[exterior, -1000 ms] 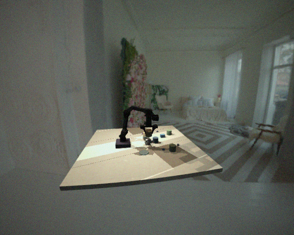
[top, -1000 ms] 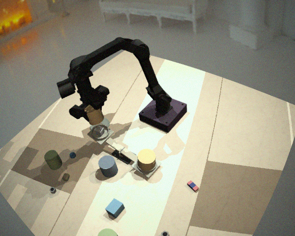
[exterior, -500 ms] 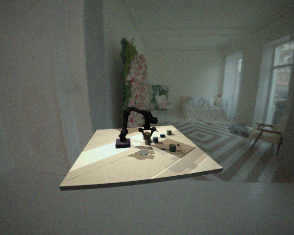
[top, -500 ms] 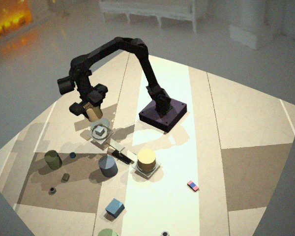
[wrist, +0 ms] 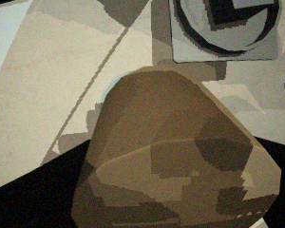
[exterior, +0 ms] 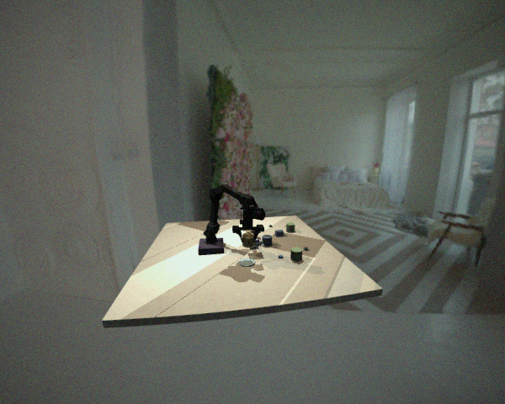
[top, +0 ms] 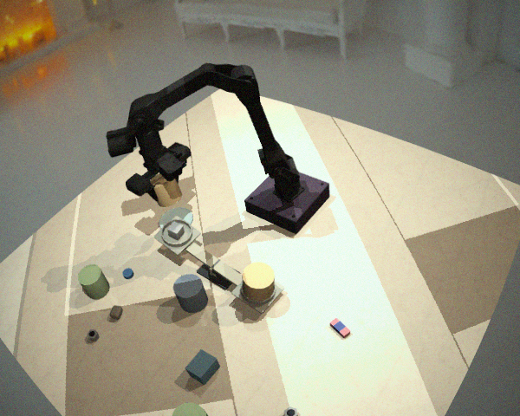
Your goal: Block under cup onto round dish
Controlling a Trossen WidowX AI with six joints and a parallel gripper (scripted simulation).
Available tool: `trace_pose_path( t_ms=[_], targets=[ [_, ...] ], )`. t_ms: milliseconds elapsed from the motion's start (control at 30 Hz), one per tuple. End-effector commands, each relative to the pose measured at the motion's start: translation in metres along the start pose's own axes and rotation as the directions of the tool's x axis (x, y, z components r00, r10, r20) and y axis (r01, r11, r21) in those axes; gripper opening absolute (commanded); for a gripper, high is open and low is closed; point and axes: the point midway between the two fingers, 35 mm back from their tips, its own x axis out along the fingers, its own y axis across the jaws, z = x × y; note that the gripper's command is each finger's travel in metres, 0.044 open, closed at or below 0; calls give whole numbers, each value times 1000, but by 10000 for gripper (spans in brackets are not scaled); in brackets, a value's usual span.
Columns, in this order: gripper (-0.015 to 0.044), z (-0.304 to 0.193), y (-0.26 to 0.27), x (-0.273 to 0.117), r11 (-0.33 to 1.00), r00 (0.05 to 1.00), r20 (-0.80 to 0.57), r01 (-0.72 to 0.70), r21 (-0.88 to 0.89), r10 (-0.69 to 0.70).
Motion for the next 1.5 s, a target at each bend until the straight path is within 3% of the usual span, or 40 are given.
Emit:
trace_pose_path(
  t_ms=[0, 1067, 1467],
  targets=[
    [0, -9, 8, 4, 1000, 1000, -2, 6, -3, -6],
    [0, -64, 111, 50, 1000, 1000, -13, 0, -6, 0],
    [0, -66, 113, 83, 1000, 1000, -13, 0, -6, 0]
  ],
)
